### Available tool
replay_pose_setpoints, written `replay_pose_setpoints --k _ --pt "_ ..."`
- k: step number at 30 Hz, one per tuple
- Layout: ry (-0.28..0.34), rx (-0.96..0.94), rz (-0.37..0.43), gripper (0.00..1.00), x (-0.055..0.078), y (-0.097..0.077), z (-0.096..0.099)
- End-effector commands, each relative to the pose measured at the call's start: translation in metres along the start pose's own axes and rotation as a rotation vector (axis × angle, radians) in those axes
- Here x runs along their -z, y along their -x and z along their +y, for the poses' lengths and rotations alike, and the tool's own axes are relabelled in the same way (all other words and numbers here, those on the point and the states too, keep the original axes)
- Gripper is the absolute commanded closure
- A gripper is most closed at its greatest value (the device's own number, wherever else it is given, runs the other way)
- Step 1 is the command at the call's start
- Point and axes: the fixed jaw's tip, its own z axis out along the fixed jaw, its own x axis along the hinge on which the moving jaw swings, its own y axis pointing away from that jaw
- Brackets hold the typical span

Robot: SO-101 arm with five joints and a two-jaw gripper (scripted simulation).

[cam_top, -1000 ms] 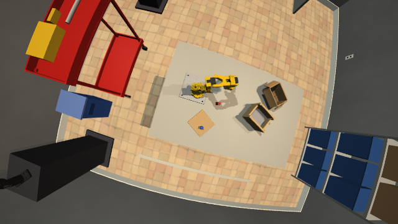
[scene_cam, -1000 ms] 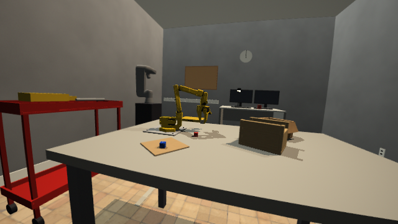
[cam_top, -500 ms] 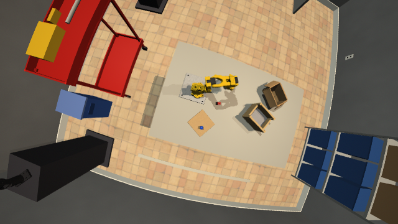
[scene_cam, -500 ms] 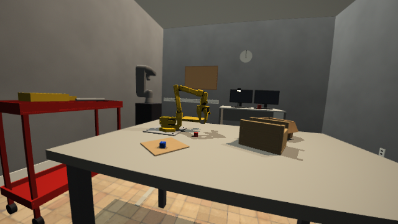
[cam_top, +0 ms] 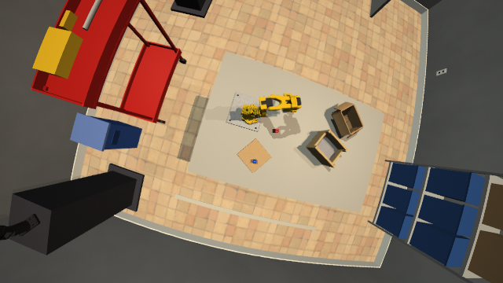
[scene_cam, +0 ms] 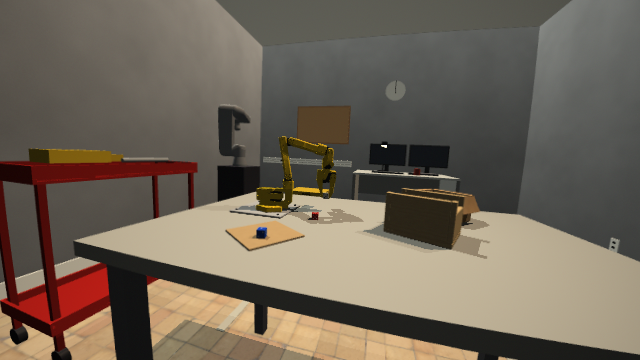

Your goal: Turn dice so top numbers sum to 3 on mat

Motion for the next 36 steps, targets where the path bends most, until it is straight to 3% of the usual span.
replay_pose_setpoints --k 1,36 --pt "-0.016 0.110 -0.002 1.00 0.003 0.001 -0.001" --pt "-0.017 0.038 -0.004 1.00 -0.007 -0.014 0.010"
